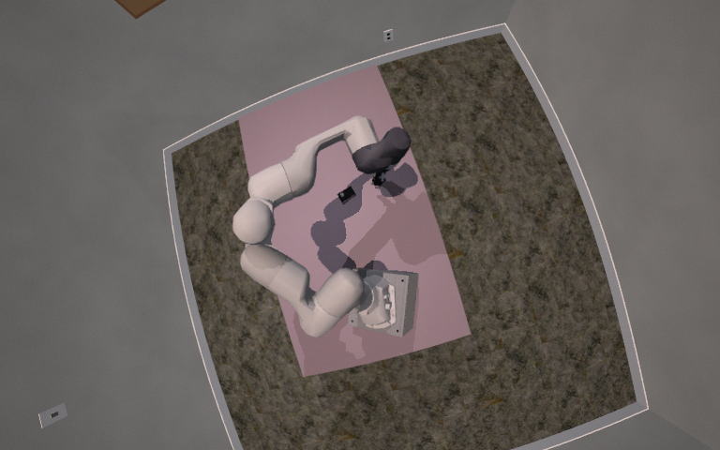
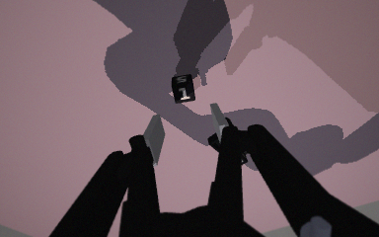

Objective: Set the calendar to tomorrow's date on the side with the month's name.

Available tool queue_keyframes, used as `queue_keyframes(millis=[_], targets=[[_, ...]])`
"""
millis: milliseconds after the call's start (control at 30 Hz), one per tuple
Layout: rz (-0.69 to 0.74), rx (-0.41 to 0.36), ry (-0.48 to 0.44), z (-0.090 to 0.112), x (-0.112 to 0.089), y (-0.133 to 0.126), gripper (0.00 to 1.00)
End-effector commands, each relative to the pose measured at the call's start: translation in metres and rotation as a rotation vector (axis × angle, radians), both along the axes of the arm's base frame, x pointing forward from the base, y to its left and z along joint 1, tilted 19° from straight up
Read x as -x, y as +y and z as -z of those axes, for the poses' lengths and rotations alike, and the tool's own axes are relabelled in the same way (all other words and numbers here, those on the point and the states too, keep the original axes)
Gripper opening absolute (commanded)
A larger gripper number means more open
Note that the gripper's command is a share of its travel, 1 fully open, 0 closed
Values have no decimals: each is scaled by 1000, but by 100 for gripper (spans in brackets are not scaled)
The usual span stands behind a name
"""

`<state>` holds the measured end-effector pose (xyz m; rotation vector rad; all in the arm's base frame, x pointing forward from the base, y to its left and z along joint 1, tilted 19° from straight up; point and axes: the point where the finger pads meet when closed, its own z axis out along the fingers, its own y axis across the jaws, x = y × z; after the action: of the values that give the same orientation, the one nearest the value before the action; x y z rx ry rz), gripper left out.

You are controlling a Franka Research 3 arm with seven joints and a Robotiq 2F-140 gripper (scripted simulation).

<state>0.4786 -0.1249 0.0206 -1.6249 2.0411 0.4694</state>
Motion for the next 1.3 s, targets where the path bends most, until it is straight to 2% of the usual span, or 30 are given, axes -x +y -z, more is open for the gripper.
queue_keyframes(millis=[0,267,400,433,1067,1267], targets=[[39,36,29,3,1,-6,40],[44,245,82,1,0,-4,40],[45,263,84,-1,-1,0,40],[45,263,84,-1,-1,0,100],[45,263,84,-2,-1,-1,100],[45,263,83,-10,1,-2,100]])
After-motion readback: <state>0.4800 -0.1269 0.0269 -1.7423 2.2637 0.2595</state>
